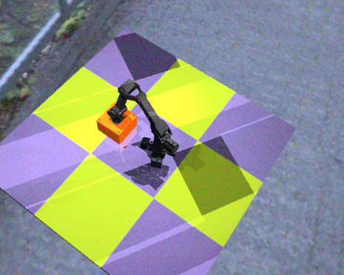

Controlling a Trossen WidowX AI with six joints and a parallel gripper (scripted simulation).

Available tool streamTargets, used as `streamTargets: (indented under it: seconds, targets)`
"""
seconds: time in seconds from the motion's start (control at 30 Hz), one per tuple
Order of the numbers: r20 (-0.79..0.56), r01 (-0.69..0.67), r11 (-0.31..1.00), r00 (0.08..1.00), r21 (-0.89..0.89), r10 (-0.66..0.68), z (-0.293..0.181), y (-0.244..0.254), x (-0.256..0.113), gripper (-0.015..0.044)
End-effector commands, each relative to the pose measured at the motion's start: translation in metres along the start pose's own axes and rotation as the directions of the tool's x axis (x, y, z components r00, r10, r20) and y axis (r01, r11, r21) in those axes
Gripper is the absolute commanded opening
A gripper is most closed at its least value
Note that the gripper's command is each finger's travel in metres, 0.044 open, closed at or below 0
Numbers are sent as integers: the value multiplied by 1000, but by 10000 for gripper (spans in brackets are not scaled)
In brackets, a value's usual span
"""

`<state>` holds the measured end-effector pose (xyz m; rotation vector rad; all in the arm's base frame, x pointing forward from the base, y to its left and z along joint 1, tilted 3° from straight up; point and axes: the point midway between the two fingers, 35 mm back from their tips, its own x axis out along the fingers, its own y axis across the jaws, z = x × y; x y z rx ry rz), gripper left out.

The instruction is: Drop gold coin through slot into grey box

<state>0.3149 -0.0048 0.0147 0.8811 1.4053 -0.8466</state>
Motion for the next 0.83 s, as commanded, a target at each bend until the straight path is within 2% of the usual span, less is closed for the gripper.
streamTargets:
  seconds: [0.0,0.03,0.3,0.4,0.47,0.8]
  targets:
    - [0,0,1000,1000,0,0,0,0,0,161]
    - [0,0,1000,1000,0,0,0,0,0,161]
    - [0,0,1000,1000,0,0,0,0,-21,371]
    - [-3,6,1000,1000,1,-6,-2,-3,-53,440]
    - [-4,8,1000,1000,1,-8,-3,-5,-63,440]
    - [-4,8,1000,1000,1,-8,-3,-5,-63,440]
